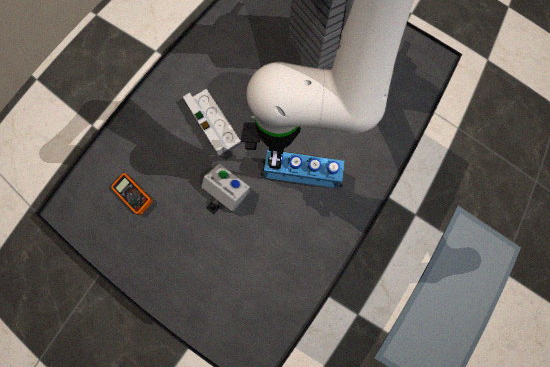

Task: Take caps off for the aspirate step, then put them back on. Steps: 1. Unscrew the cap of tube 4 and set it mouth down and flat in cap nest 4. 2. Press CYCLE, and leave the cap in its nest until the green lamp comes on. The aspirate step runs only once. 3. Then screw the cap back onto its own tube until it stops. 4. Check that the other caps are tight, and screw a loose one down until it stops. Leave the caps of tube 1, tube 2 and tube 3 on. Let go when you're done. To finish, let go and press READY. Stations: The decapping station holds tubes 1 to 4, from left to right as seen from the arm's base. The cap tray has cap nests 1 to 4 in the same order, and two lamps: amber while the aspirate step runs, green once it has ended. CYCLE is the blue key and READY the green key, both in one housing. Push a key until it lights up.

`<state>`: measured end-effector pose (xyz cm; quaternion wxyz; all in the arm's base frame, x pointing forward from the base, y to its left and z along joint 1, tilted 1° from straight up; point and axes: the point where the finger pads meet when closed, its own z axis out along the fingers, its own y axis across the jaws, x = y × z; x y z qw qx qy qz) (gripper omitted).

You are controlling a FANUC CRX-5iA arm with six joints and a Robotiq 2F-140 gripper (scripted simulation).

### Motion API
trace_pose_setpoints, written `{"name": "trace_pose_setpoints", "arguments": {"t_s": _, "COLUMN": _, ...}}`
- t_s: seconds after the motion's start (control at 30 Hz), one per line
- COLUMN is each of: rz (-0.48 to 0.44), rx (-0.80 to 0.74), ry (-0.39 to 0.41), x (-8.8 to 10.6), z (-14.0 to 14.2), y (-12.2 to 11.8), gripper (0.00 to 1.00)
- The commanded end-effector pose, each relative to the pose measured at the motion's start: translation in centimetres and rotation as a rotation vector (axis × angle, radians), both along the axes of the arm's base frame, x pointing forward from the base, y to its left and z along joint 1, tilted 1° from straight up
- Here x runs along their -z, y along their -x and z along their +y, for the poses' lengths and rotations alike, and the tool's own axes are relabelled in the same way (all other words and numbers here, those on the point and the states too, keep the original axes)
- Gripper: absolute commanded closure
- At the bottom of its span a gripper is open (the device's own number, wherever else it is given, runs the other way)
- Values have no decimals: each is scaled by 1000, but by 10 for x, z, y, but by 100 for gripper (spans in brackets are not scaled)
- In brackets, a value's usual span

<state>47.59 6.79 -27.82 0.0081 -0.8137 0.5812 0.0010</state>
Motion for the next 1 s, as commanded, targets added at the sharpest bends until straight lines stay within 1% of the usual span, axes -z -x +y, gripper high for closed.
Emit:
{"name": "trace_pose_setpoints", "arguments": {"t_s": 0.0, "rz": -2, "rx": 0, "ry": 0, "x": -1, "z": 0, "y": -1, "gripper": 70}}
{"name": "trace_pose_setpoints", "arguments": {"t_s": 0.03, "rz": -2, "rx": 0, "ry": 0, "x": -1, "z": 0, "y": -1, "gripper": 70}}
{"name": "trace_pose_setpoints", "arguments": {"t_s": 0.17, "rz": -2, "rx": 0, "ry": 0, "x": -13, "z": 0, "y": -1, "gripper": 70}}
{"name": "trace_pose_setpoints", "arguments": {"t_s": 0.23, "rz": -2, "rx": 0, "ry": 0, "x": -13, "z": 0, "y": -1, "gripper": 70}}
{"name": "trace_pose_setpoints", "arguments": {"t_s": 0.47, "rz": -2, "rx": 0, "ry": 0, "x": -34, "z": 0, "y": -1, "gripper": 70}}
{"name": "trace_pose_setpoints", "arguments": {"t_s": 0.53, "rz": -2, "rx": 0, "ry": 0, "x": -36, "z": 0, "y": -1, "gripper": 70}}
{"name": "trace_pose_setpoints", "arguments": {"t_s": 0.63, "rz": -5, "rx": -250, "ry": 2, "x": -36, "z": -24, "y": 7, "gripper": 70}}
{"name": "trace_pose_setpoints", "arguments": {"t_s": 0.73, "rz": -7, "rx": -362, "ry": 4, "x": -36, "z": -37, "y": 10, "gripper": 70}}
{"name": "trace_pose_setpoints", "arguments": {"t_s": 0.8, "rz": -7, "rx": -362, "ry": 4, "x": -36, "z": -37, "y": 10, "gripper": 70}}
{"name": "trace_pose_setpoints", "arguments": {"t_s": 0.87, "rz": -9, "rx": -549, "ry": 5, "x": -35, "z": -53, "y": 15, "gripper": 70}}
{"name": "trace_pose_setpoints", "arguments": {"t_s": 0.97, "rz": -11, "rx": -697, "ry": 9, "x": -35, "z": -70, "y": 20, "gripper": 70}}
